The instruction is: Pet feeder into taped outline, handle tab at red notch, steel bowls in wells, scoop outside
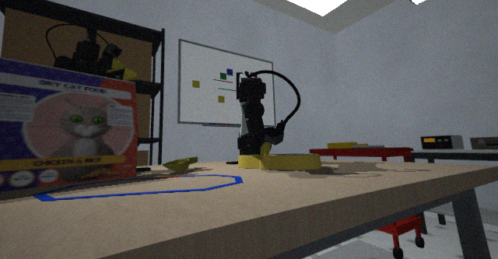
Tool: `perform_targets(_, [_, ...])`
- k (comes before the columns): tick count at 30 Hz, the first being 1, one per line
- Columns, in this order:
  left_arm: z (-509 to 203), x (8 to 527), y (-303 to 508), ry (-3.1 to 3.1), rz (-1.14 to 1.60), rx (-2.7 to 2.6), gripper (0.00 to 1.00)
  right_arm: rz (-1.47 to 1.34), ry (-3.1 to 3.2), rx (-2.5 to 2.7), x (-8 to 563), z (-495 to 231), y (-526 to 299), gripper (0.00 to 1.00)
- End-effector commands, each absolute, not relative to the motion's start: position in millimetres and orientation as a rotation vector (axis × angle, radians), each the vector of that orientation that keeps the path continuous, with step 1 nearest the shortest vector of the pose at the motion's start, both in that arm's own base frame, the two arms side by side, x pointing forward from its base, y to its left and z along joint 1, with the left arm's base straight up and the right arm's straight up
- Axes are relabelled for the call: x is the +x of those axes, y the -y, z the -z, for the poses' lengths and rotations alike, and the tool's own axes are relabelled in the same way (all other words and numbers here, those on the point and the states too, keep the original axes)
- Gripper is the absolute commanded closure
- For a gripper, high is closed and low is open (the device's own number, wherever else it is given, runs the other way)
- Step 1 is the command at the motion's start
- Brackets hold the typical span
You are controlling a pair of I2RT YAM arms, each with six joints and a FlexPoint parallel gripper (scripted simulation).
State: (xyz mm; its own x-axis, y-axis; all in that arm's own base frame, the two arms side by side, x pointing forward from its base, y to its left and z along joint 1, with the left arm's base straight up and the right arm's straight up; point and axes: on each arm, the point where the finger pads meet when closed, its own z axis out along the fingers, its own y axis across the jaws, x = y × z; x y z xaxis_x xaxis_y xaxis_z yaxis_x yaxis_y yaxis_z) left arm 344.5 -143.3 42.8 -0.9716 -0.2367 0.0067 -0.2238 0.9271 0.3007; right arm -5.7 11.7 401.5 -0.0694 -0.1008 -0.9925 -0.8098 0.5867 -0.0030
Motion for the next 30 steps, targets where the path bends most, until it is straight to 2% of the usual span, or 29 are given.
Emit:
perform_targets(1, [-40, 349, 158, 3.074, 0.492, 0.233, 0.94, -0.697, -1.554, -0.797, -4, -404, -14, 0.12])
perform_targets(30, [-38, 335, 238, 3.131, 0.491, -0.374, 0.94, -0.697, -1.554, -0.797, -4, -404, -14, 0.12])
